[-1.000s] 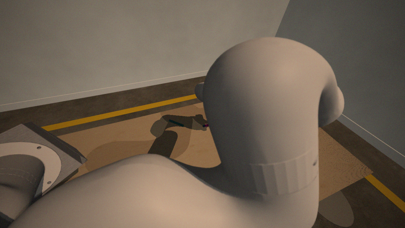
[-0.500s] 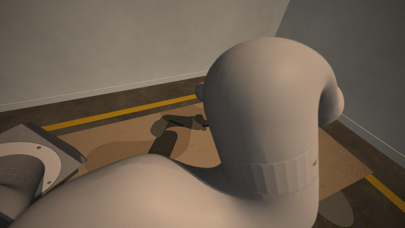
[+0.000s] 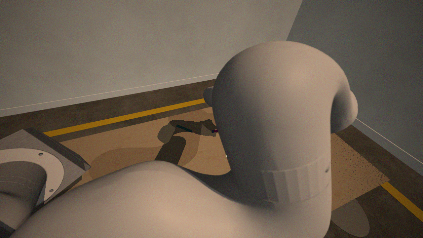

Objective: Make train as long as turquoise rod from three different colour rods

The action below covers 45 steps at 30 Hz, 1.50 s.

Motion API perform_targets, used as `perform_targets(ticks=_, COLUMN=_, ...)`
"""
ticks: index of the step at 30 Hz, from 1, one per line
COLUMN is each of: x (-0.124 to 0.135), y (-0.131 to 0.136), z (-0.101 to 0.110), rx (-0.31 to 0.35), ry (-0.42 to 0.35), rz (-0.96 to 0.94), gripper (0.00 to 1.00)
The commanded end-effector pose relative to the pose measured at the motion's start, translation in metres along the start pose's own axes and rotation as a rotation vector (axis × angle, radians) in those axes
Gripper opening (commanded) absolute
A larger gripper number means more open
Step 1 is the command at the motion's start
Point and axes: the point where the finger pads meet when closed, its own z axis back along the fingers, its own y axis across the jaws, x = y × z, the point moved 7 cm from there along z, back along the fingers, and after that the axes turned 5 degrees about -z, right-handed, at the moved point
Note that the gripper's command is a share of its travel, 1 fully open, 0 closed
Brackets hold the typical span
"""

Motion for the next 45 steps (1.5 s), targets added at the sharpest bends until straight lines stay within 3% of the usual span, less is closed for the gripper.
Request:
perform_targets(ticks=1, x=-0.0005, y=-0.0002, z=-0.0021, rx=-0.001, ry=0.001, rz=0.000, gripper=0.04)
perform_targets(ticks=45, x=-0.0005, y=-0.0003, z=-0.0080, rx=-0.001, ry=0.001, rz=0.000, gripper=0.04)
